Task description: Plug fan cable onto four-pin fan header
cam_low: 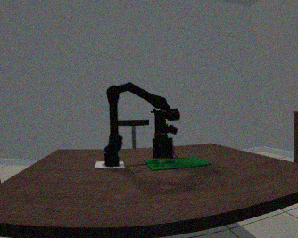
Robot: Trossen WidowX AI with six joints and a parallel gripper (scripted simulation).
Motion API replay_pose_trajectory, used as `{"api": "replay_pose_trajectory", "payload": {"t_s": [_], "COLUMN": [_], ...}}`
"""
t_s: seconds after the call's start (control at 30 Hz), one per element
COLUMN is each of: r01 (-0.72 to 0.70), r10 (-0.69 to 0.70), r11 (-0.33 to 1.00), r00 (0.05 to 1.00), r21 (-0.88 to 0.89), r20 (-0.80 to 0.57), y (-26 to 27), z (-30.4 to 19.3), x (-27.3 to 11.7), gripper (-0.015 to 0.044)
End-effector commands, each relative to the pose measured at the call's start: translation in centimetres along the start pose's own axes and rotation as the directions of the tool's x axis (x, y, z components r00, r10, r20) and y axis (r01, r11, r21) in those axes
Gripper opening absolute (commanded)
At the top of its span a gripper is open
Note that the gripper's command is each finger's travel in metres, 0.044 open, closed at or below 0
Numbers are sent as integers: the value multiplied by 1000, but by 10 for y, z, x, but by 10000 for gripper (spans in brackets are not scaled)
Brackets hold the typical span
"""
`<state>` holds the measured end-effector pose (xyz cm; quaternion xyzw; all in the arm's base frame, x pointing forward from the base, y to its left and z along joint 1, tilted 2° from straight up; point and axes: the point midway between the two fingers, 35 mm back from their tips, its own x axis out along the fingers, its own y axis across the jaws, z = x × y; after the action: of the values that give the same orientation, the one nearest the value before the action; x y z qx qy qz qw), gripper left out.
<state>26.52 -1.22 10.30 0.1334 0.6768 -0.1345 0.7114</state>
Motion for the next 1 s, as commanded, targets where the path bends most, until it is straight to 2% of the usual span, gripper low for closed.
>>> {"api": "replay_pose_trajectory", "payload": {"t_s": [0.0,0.17,0.97], "r01": [3,3,3], "r10": [-3,-3,-3], "r11": [1000,1000,1000], "r00": [1000,1000,1000], "r21": [5,3,-5], "r20": [2,2,2], "y": [-1,-1,-1], "z": [-1,-2,0], "x": [1,21,21], "gripper": [0,0,0]}}
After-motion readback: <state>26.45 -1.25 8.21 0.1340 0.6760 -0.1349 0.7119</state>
